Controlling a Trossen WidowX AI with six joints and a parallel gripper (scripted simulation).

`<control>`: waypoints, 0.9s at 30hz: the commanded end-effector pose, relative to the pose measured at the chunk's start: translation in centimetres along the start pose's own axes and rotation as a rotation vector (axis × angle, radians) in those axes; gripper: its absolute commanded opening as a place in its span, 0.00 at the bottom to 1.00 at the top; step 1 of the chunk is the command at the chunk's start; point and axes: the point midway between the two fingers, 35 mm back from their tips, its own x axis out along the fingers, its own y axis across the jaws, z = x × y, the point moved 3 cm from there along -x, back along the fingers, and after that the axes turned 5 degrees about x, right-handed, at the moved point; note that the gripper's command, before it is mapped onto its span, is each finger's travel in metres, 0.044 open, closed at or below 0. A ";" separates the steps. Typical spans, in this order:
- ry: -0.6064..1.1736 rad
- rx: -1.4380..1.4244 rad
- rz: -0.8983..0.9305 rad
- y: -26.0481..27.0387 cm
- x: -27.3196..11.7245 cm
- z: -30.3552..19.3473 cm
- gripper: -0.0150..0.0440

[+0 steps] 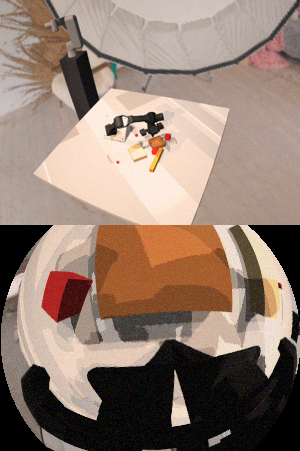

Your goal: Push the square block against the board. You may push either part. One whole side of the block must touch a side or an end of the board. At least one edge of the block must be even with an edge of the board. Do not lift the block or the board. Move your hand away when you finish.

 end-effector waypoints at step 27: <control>0.011 -0.088 -0.003 -1.0 -5.5 -0.5 0.25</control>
